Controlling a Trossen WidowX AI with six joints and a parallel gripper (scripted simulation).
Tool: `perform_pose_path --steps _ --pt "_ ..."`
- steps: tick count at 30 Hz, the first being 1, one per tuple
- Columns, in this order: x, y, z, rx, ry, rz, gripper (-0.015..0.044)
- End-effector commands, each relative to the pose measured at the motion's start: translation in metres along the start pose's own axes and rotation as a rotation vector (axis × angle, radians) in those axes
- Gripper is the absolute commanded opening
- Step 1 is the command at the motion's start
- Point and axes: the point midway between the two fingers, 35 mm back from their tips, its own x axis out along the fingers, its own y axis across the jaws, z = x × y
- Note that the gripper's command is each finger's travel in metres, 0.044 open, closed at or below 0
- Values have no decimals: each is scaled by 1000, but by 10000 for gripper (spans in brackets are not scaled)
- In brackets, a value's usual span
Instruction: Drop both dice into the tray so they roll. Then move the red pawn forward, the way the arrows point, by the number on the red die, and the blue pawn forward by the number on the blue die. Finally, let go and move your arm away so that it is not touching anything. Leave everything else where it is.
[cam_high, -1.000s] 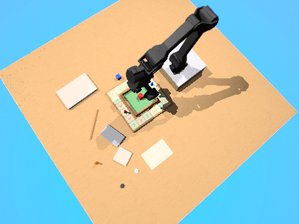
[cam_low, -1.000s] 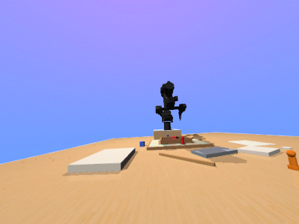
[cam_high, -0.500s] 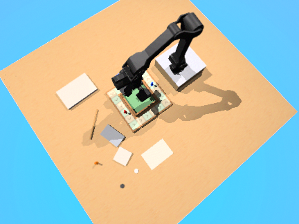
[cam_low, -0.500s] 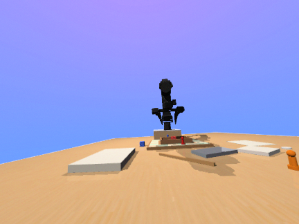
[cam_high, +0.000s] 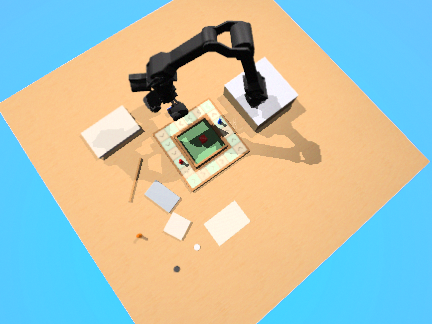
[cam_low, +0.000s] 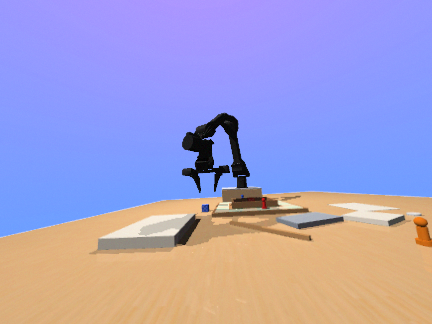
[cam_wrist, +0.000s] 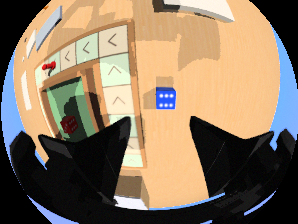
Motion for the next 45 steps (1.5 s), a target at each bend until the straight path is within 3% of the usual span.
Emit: perform_pose_path --steps 1,10,35,42,45 --pt "1 -9 3 -6 -2 1 275" --pt "30 -9 2 -6 -2 1 275" --pt "62 -9 3 -6 -2 1 275" --pt "62 -9 3 -6 -2 1 91" --pt "62 -9 3 -6 -2 1 71"
